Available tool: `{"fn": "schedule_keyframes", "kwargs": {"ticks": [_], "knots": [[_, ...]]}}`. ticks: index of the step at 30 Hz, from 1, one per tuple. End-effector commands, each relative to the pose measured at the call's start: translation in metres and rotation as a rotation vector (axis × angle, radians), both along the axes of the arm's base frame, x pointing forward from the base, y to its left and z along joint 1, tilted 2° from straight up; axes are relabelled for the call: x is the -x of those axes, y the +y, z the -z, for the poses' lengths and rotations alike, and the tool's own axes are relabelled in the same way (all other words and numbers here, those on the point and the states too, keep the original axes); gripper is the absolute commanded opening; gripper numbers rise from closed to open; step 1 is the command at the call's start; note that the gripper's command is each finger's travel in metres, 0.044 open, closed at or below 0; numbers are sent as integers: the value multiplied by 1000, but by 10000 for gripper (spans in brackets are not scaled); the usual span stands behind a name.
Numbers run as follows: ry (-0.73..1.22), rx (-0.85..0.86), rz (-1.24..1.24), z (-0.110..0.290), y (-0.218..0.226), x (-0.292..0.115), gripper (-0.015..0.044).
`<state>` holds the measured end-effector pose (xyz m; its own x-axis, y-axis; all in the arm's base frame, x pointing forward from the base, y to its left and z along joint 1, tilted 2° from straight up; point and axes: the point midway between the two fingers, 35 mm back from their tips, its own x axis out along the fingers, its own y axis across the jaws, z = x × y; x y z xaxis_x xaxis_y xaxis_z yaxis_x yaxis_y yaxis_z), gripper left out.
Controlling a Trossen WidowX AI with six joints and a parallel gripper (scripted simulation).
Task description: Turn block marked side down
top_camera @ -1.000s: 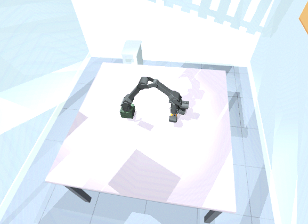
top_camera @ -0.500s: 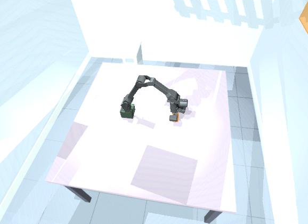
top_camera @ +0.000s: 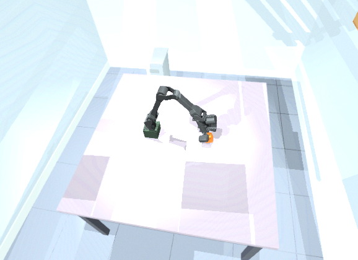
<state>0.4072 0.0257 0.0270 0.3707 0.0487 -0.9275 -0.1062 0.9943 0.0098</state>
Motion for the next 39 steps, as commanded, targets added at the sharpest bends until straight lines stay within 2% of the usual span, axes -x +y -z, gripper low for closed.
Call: {"fn": "schedule_keyframes", "kwargs": {"ticks": [1,15,39], "knots": [[-57,-10,-3,-3,0,1,0],[-209,-26,-3,-5,0,7,0],[-563,-64,3,29,1,-4,0]]}}
